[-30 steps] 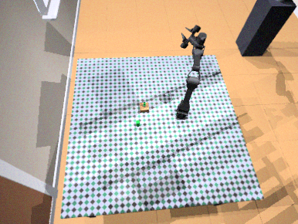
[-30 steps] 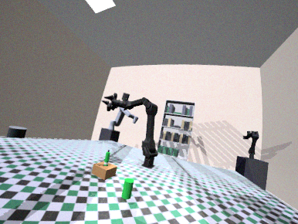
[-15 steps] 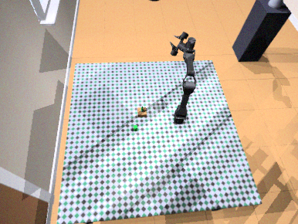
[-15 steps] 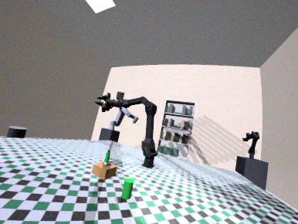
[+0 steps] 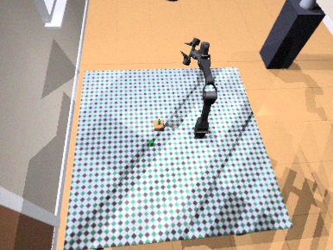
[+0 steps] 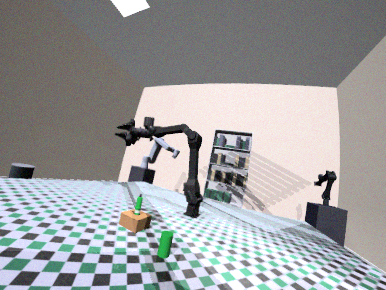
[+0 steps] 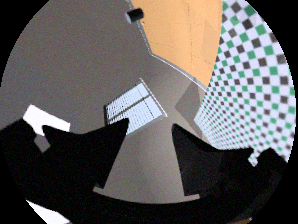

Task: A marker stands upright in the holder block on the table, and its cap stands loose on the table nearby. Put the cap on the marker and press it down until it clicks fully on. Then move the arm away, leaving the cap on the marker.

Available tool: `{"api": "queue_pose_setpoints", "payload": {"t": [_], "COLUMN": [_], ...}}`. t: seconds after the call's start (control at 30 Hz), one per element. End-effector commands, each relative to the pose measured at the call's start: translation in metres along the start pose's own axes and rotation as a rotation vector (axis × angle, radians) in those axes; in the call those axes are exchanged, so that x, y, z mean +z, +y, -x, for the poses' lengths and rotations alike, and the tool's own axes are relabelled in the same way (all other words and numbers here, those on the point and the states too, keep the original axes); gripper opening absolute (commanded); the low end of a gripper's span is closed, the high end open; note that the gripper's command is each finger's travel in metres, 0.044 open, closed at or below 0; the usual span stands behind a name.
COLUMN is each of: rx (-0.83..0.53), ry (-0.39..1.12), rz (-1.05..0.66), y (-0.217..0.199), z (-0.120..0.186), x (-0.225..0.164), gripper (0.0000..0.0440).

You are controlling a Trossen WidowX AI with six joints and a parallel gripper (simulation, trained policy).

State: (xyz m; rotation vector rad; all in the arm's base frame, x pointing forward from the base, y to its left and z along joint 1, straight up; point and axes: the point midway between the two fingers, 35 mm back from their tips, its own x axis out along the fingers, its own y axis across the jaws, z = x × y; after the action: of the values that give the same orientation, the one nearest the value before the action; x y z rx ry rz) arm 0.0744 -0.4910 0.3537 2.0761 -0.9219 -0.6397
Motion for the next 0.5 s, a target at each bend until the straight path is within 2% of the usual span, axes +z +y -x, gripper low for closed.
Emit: {"api": "queue_pose_setpoints", "payload": {"t": [0.0,0.47], "rx": [-0.027,-0.162], "ry": [-0.002,0.006], "rz": [-0.001,-0.01], "y": [-0.01,-0.057], "z": [-0.008,-0.037], "x": [-0.004,-0.034], "gripper": [0.0277,0.0292]}}
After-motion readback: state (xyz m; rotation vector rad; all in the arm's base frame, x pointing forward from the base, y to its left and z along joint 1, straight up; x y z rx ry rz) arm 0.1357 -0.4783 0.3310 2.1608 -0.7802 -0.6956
